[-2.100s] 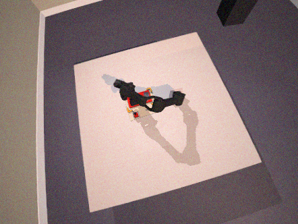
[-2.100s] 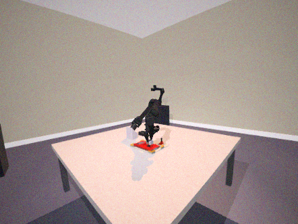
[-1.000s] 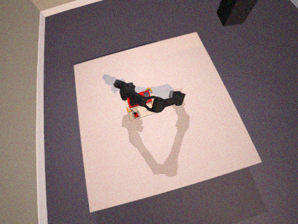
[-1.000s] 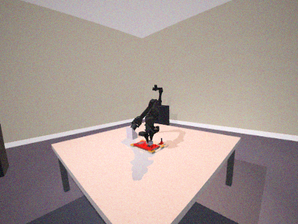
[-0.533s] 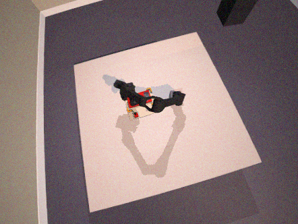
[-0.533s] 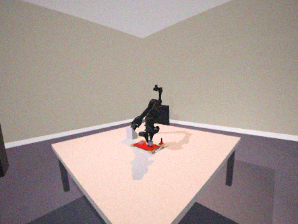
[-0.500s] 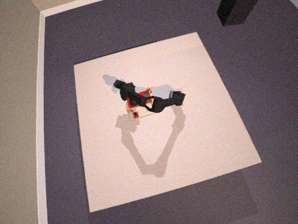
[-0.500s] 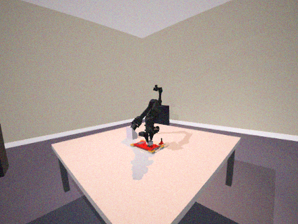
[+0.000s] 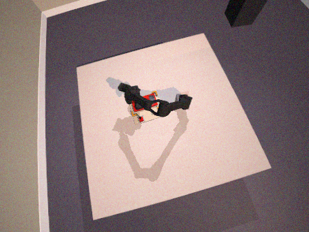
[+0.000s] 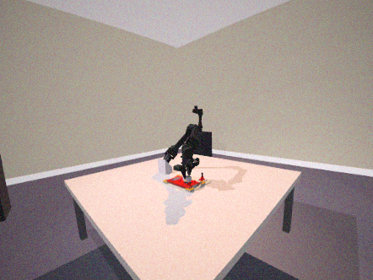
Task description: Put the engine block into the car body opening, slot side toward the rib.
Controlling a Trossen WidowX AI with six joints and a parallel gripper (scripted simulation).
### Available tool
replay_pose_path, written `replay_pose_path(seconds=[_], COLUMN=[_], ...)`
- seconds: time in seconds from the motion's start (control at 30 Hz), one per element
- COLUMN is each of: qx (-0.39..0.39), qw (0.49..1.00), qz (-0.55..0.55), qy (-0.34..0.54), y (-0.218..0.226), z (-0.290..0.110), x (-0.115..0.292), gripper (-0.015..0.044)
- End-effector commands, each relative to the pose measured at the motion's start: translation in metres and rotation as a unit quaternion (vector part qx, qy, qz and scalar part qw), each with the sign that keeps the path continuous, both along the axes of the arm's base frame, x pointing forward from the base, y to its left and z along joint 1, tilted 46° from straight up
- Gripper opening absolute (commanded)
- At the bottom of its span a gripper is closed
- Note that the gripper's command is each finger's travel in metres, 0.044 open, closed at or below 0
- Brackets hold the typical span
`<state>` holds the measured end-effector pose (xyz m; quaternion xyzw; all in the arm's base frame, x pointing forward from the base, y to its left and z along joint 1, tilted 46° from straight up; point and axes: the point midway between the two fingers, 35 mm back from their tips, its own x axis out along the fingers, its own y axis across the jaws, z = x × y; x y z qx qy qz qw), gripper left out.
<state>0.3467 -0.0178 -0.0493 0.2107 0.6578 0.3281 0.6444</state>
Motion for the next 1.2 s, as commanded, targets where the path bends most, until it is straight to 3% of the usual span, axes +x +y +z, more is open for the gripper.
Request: replay_pose_path(seconds=[0.0,1.17], qx=[0.001,0.001], qw=[1.0,1.0], qz=[-0.002,-0.002], qy=[0.001,0.002], y=[0.0009,0.0036], z=[-0.0006,-0.0033], x=[-0.0002,-0.0006], gripper=[0.0158,0.0158])
